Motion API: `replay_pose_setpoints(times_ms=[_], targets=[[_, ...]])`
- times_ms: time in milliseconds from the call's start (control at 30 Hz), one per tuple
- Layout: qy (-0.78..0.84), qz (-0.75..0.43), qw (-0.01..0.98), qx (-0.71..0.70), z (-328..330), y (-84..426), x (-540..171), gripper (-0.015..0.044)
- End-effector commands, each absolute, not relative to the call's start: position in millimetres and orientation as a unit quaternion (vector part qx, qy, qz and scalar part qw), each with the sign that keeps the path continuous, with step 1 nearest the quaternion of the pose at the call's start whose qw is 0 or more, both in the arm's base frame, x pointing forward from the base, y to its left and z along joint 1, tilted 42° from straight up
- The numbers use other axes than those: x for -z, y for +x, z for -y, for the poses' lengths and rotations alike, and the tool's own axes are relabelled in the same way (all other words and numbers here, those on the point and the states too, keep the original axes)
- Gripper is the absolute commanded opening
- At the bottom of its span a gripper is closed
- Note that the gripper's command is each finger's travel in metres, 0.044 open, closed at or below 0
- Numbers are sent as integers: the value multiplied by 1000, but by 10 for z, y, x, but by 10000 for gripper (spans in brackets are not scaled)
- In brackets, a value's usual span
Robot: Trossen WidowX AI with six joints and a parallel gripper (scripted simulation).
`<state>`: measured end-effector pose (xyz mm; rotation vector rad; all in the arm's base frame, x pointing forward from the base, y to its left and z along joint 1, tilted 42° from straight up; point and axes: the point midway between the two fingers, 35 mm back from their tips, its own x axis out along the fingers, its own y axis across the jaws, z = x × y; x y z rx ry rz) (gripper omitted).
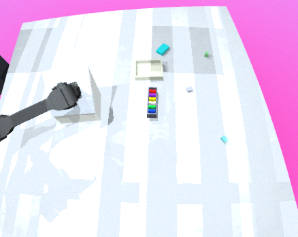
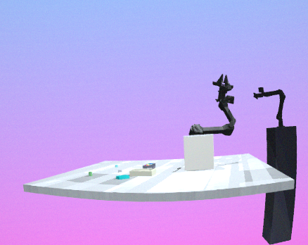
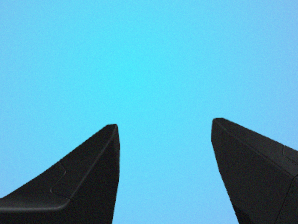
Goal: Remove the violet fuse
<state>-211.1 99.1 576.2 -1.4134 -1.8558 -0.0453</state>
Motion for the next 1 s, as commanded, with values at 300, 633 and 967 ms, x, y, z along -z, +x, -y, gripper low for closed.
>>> replay_pose_setpoints(times_ms=[300,633,967], targets=[[-492,635,590,-78,-972,-809,-6172,70],[-377,482,773,-165,-929,703,-6140,70],[-265,284,904,-177,-812,2173,-5621,70]])
